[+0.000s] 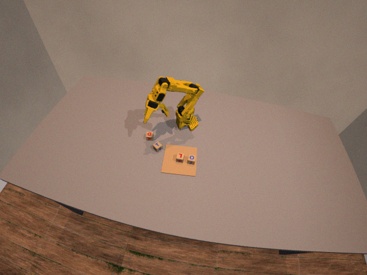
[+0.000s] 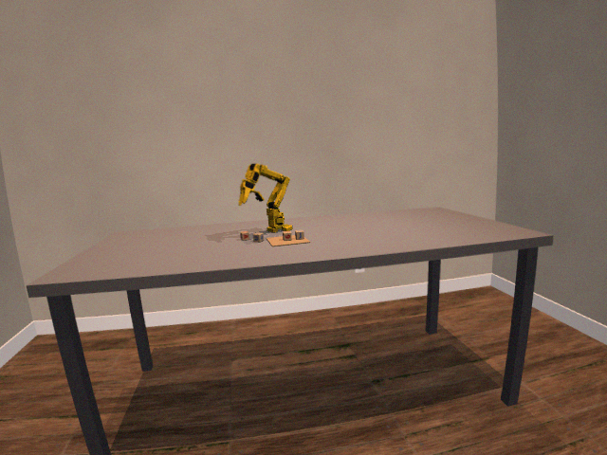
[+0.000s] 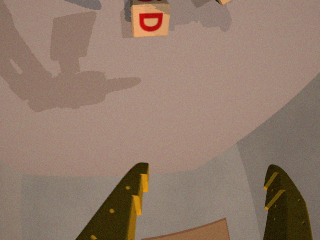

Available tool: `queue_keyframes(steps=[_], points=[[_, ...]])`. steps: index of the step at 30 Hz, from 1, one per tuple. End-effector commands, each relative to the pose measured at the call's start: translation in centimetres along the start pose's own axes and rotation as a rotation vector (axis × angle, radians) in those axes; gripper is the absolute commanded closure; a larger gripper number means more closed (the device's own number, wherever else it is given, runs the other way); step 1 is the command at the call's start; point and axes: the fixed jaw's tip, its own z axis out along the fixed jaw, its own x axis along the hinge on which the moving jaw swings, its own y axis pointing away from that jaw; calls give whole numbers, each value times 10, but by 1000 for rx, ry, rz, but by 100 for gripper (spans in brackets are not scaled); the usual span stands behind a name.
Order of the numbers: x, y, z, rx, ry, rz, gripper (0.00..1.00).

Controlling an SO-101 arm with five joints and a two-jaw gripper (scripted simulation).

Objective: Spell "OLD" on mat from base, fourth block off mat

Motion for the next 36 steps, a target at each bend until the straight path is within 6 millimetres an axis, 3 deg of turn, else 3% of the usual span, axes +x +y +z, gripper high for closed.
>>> queue_keyframes(steps=[1,16,36], points=[[9,6,-7,-1,61,-13,65],[9,9,-2,-17,36,-18,65],[-29,23,58,-149,-386,-11,65]])
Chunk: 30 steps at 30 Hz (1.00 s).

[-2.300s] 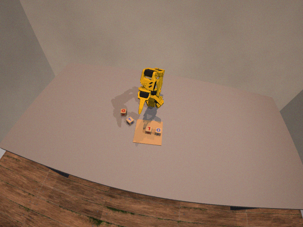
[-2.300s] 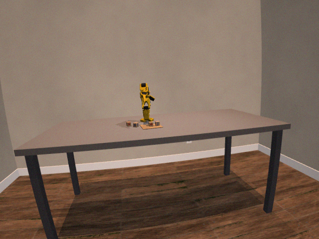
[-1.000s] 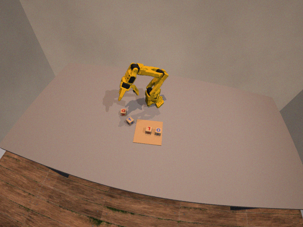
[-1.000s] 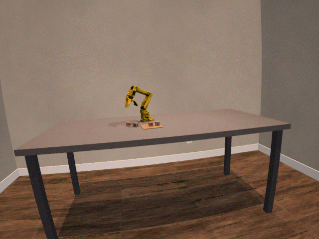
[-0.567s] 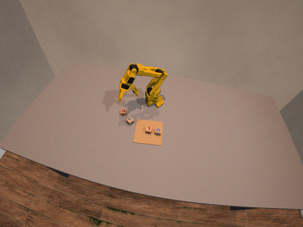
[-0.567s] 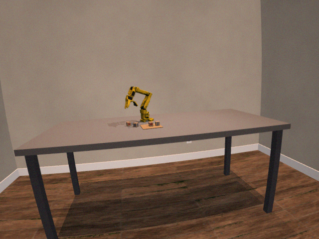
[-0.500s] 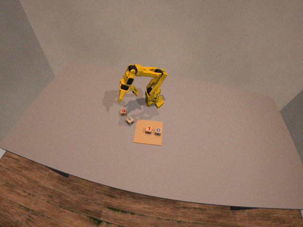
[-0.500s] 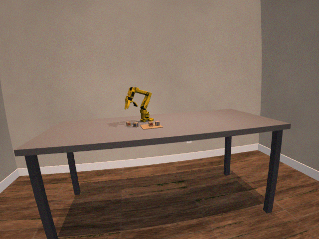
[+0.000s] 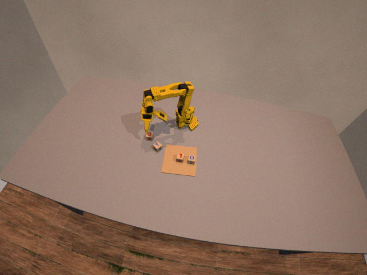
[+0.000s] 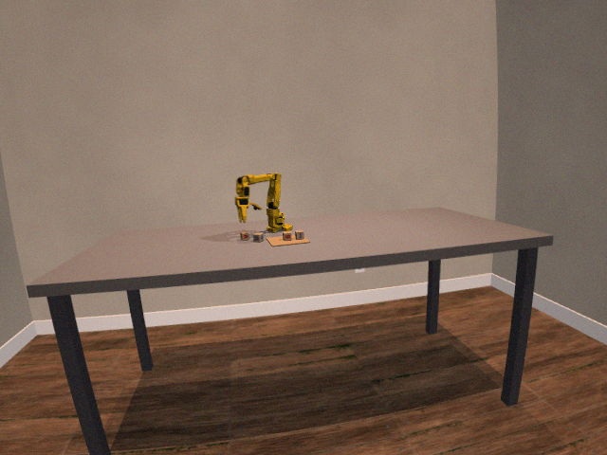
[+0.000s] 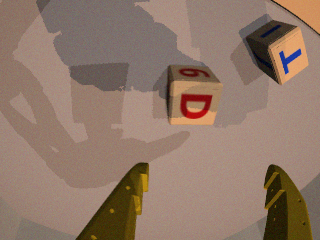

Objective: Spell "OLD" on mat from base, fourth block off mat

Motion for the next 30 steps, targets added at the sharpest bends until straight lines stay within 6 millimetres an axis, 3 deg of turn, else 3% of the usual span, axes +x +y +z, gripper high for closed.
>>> queue_keyframes(steps=[1,30], points=[[3,0,3,-3,-13,1,65],[1,0,8,-12,-43,3,65]])
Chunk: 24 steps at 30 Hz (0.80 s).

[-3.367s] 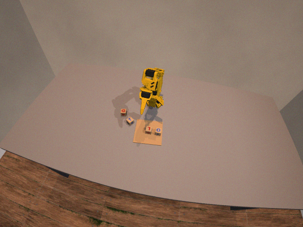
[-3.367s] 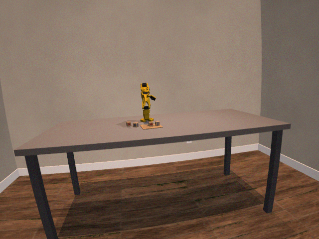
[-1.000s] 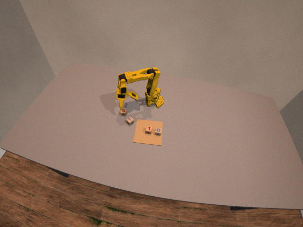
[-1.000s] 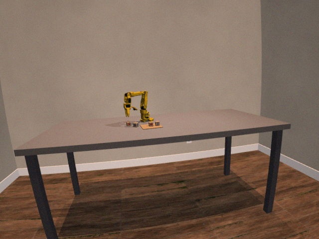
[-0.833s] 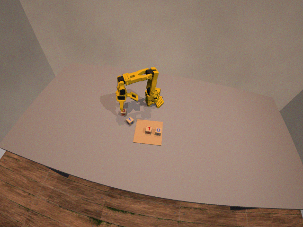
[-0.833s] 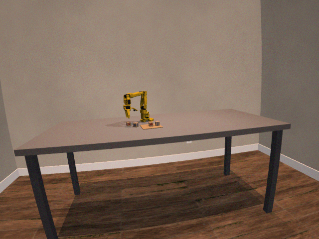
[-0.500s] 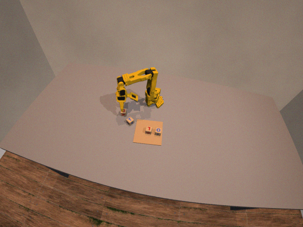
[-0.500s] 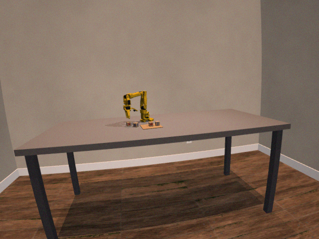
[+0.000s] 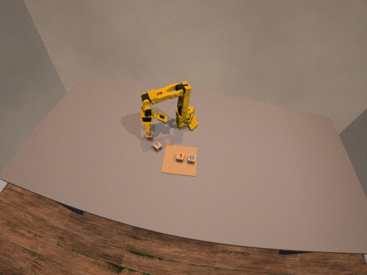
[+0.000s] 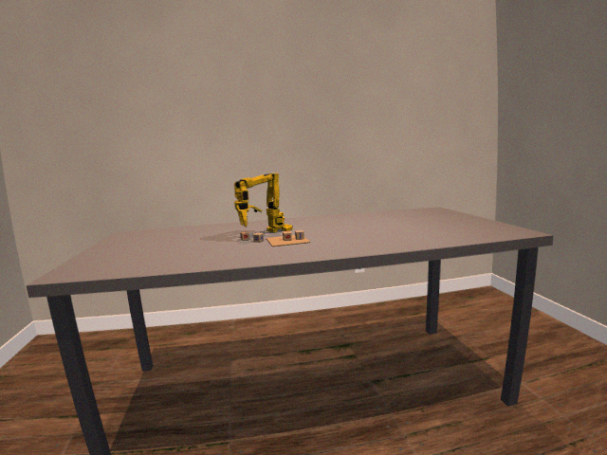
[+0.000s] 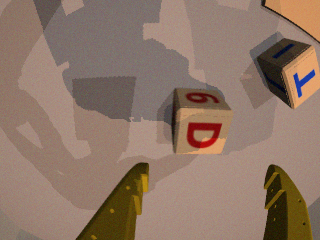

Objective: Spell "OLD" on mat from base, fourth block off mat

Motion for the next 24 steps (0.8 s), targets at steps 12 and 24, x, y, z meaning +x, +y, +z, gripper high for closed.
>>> queue_keyframes(steps=[12,24], points=[[6,-2,-8,18,53,3,65],[7,-2,-3,18,53,3,65]])
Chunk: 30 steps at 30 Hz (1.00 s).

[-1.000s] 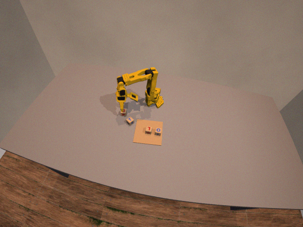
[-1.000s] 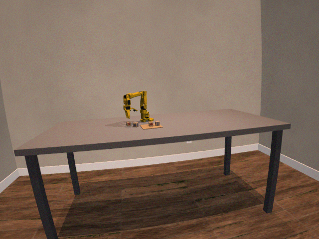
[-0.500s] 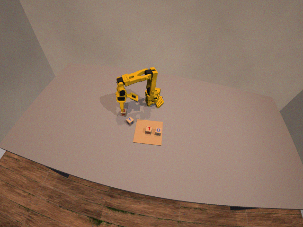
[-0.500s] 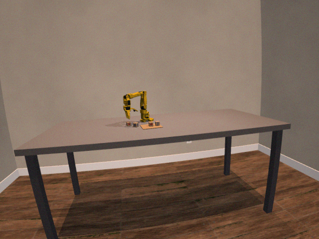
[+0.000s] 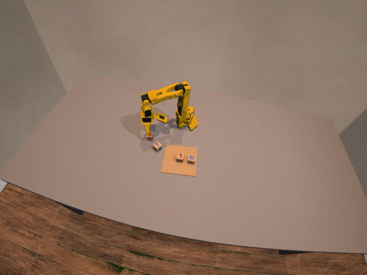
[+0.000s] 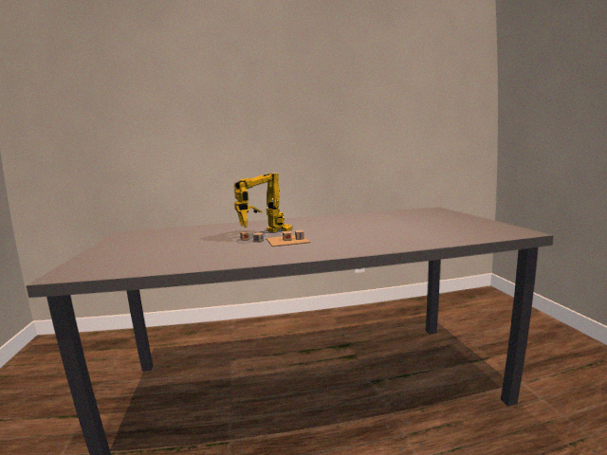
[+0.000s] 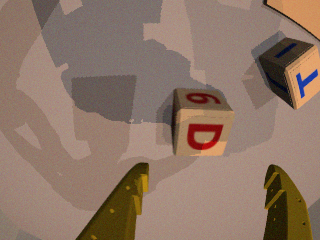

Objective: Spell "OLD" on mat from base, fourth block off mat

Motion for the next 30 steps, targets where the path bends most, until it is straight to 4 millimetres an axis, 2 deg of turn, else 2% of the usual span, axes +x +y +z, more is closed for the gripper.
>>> queue_keyframes(steps=[1,20,30], points=[[7,-2,-5,18,53,3,65],[8,-2,21,18,53,3,65],[8,-2,28,18,53,3,65]])
